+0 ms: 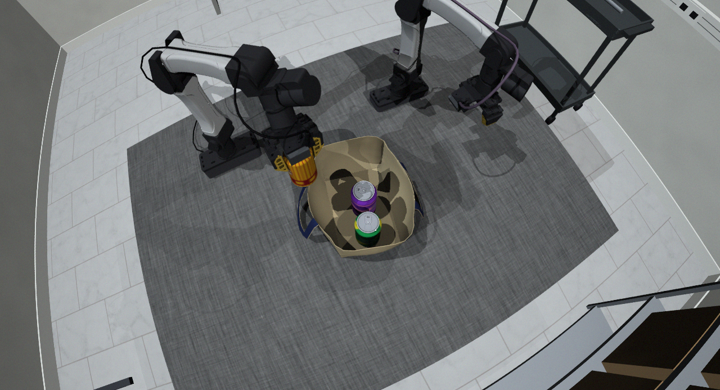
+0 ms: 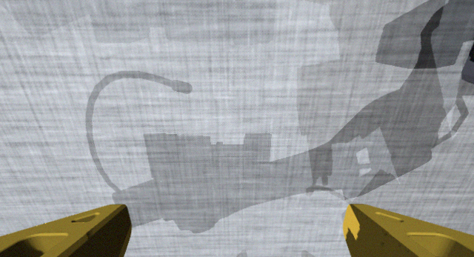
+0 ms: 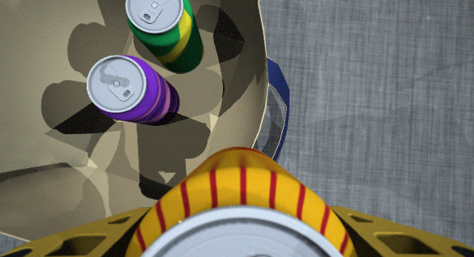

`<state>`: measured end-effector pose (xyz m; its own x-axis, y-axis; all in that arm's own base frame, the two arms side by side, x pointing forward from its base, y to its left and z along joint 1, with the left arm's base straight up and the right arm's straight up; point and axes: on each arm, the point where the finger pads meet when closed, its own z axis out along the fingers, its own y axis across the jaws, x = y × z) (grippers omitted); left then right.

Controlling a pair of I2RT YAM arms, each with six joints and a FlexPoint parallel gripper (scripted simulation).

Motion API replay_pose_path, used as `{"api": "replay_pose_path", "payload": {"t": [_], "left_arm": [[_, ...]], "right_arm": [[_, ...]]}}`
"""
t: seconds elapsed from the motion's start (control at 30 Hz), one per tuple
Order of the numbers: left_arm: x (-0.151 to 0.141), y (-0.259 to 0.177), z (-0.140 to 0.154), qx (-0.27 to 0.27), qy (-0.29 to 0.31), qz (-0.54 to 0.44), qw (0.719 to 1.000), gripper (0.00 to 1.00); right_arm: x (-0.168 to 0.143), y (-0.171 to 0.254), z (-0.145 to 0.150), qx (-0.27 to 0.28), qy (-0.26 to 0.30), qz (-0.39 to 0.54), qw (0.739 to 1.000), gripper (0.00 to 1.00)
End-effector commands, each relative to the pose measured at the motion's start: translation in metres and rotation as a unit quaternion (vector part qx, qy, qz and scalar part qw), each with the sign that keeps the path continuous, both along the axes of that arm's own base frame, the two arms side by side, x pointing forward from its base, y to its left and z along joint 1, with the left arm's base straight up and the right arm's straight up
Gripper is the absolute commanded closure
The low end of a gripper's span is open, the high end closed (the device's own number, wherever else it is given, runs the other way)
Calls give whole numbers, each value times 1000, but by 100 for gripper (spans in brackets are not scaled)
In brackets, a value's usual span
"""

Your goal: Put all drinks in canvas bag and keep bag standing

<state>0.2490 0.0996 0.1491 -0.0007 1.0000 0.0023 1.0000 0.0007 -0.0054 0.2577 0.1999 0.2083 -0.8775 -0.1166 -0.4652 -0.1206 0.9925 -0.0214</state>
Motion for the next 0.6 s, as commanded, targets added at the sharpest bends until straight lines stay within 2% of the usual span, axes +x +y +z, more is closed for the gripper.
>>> {"api": "replay_pose_path", "payload": {"t": [0.0,0.17,0.27,0.43,0.5,0.57], "left_arm": [[3,-2,5,0,-18,0,1000,14],[3,-2,5,0,-18,0,1000,14],[3,-2,5,0,-18,0,1000,14],[3,-2,5,0,-18,0,1000,14],[3,-2,5,0,-18,0,1000,14],[3,-2,5,0,-18,0,1000,14]], "right_arm": [[7,10,23,17,-33,-19,999,33],[10,26,30,33,-47,-11,998,33],[6,28,23,17,-33,-20,999,33],[7,50,26,33,-42,-16,998,33],[1,50,24,20,-31,-16,999,33],[5,48,38,44,-51,-11,998,33]]}}
